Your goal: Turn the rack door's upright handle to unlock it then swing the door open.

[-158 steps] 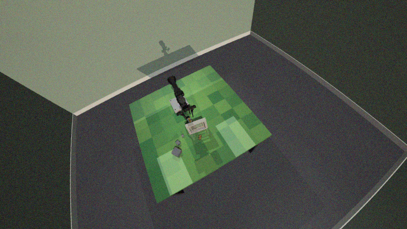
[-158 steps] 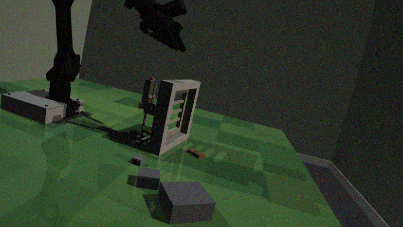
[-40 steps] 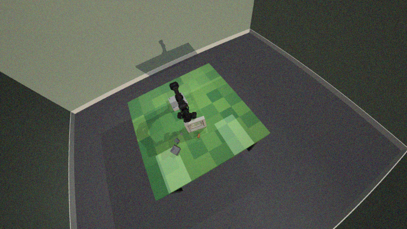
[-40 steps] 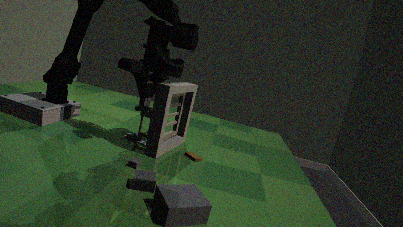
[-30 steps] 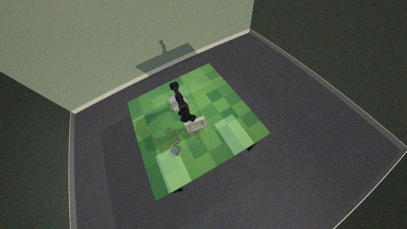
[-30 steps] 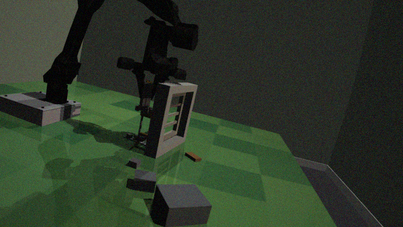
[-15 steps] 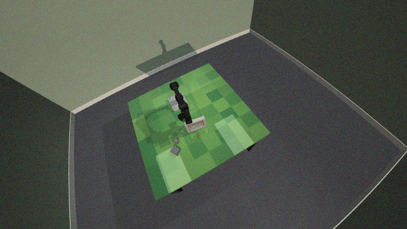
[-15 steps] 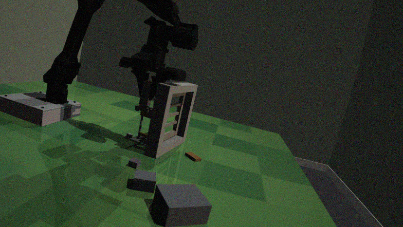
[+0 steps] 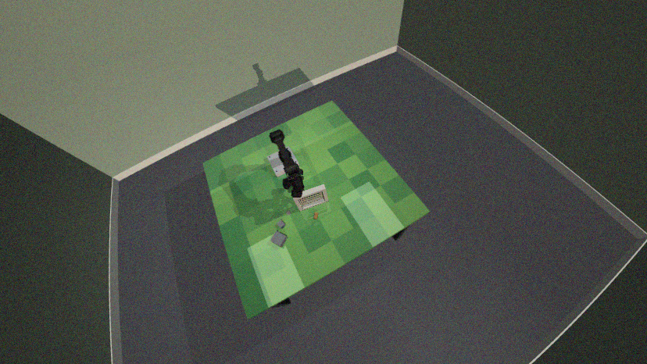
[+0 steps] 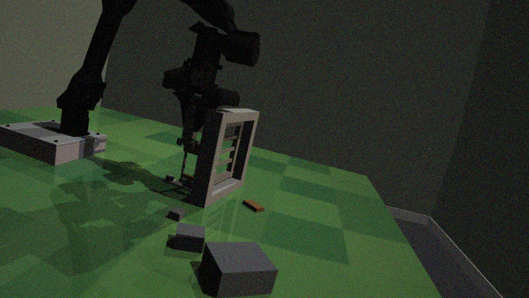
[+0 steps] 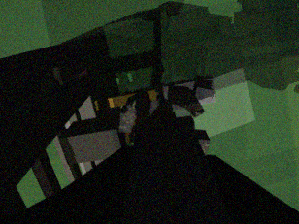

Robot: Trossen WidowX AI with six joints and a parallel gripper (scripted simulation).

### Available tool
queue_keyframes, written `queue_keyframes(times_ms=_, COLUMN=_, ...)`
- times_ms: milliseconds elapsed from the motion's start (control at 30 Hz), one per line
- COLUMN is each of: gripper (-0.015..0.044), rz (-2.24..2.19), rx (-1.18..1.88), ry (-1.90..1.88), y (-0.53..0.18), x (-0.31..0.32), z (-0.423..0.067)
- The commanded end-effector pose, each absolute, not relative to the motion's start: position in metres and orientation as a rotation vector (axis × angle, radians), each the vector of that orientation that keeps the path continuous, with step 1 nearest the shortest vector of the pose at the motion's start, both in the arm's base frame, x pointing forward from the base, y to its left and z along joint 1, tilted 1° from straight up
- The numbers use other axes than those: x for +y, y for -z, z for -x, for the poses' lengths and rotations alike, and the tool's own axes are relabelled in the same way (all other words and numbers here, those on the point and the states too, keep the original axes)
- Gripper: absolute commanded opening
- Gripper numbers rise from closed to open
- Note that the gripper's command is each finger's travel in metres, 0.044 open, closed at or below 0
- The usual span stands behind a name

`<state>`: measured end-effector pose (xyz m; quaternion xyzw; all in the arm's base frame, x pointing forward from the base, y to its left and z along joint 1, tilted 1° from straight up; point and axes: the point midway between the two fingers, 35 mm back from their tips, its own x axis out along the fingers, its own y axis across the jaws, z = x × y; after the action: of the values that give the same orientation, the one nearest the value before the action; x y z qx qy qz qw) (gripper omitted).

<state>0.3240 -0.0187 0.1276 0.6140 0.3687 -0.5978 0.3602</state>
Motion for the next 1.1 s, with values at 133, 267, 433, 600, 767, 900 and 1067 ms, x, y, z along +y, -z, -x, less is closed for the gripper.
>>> queue_keyframes(times_ms=133, gripper=0.0027, rz=-1.608, rx=0.924, ry=1.552, y=-0.1287, x=-0.0203, z=-0.3255)
queue_keyframes(times_ms=267, gripper=0.0054, rz=-1.608, rx=0.924, ry=1.552, y=-0.1287, x=-0.0203, z=-0.3255)
queue_keyframes(times_ms=433, gripper=0.0185, rz=-1.608, rx=0.924, ry=1.552, y=-0.1287, x=-0.0203, z=-0.3255)
queue_keyframes(times_ms=600, gripper=0.0299, rz=-1.608, rx=0.924, ry=1.552, y=-0.1287, x=-0.0203, z=-0.3255)
queue_keyframes(times_ms=767, gripper=0.0299, rz=-1.486, rx=1.028, ry=1.431, y=-0.1287, x=-0.0203, z=-0.3255)
queue_keyframes(times_ms=900, gripper=0.0299, rz=-1.342, rx=1.135, ry=1.289, y=-0.1287, x=-0.0203, z=-0.3255)
queue_keyframes(times_ms=1067, gripper=0.0299, rz=-1.158, rx=1.25, ry=1.107, y=-0.1287, x=-0.0203, z=-0.3256)
